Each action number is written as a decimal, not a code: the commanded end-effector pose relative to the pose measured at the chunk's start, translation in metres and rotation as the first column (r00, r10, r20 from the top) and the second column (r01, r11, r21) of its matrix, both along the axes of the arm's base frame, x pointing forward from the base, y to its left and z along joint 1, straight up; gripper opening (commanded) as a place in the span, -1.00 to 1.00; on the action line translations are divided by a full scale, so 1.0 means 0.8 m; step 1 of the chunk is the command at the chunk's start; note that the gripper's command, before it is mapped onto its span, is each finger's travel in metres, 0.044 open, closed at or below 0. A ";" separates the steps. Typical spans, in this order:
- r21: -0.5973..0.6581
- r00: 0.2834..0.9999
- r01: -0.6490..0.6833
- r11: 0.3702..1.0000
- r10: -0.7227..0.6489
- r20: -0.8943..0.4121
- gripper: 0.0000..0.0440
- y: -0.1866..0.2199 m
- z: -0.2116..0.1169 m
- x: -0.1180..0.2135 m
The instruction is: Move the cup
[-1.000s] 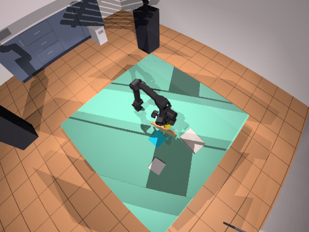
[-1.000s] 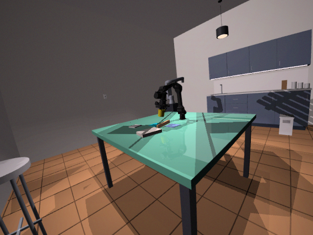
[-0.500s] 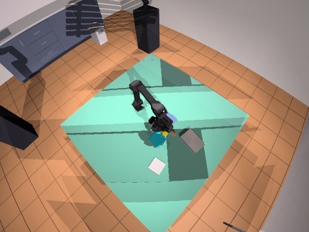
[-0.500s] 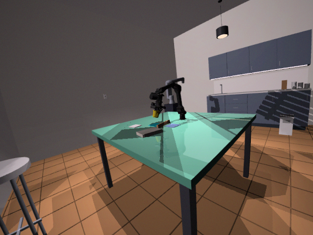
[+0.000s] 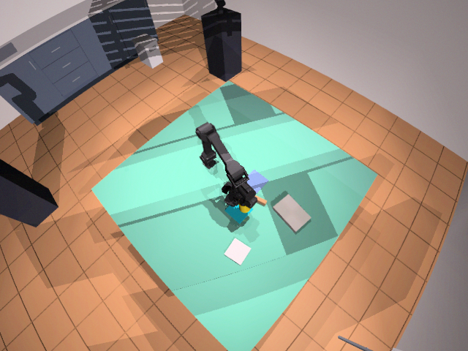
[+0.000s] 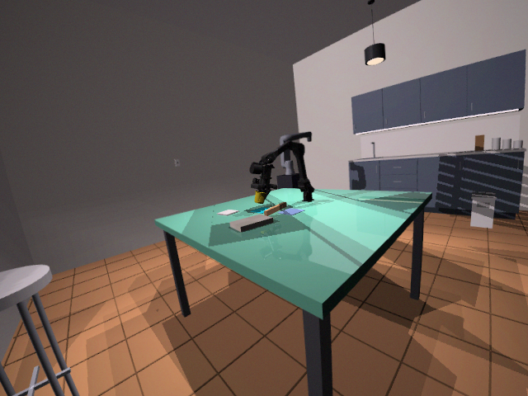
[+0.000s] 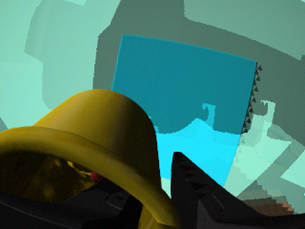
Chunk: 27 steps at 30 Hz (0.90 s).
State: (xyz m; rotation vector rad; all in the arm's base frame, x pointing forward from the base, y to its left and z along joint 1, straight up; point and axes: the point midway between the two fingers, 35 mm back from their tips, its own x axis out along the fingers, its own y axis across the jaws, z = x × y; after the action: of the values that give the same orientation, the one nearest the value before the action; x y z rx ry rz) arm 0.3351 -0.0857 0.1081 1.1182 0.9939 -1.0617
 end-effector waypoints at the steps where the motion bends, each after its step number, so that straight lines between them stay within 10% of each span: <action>1: -0.003 1.000 0.007 1.000 -0.007 -0.011 -0.96 -0.005 -0.015 -0.005; 27: 0.011 0.996 0.051 0.999 -0.051 0.076 -0.22 -0.027 -0.026 -0.018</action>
State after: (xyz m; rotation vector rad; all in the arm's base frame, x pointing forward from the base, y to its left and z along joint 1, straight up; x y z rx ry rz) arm 0.3238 -0.1075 0.0835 1.1798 0.9160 -1.0612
